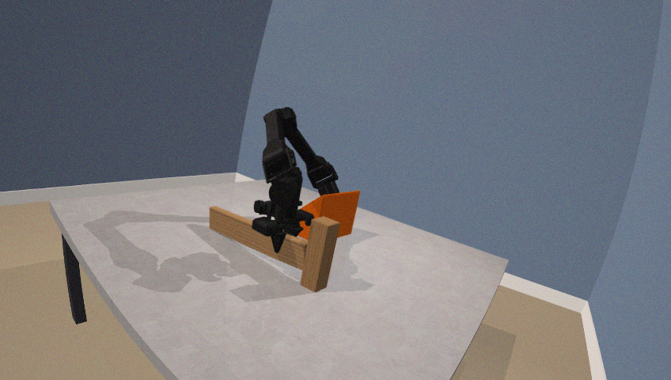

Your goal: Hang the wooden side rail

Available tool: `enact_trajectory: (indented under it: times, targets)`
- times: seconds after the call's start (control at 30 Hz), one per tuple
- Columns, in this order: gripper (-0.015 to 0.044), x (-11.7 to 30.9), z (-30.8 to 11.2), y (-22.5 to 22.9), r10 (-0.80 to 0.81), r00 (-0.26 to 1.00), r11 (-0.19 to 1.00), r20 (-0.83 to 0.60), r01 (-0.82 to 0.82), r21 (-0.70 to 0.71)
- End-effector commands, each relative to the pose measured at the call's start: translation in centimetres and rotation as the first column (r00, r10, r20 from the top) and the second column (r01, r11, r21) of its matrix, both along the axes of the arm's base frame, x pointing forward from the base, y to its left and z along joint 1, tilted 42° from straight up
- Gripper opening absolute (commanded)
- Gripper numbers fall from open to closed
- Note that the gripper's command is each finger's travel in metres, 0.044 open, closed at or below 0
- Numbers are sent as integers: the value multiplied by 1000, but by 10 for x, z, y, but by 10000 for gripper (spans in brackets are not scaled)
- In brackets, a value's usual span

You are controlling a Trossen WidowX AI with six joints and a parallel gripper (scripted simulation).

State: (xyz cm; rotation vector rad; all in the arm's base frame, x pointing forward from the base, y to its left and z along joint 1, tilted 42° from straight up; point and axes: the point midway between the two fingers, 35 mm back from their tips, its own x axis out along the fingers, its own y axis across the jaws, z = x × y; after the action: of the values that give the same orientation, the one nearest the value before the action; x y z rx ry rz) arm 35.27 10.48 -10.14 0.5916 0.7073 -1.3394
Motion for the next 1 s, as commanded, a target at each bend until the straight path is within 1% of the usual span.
enact_trajectory:
  times: [0.0,0.97]
  targets:
    - [0,1,1,7,9,1000,1000,11,-9,7]
    - [0,1,-1,9,9,1000,1000,11,-9,8]
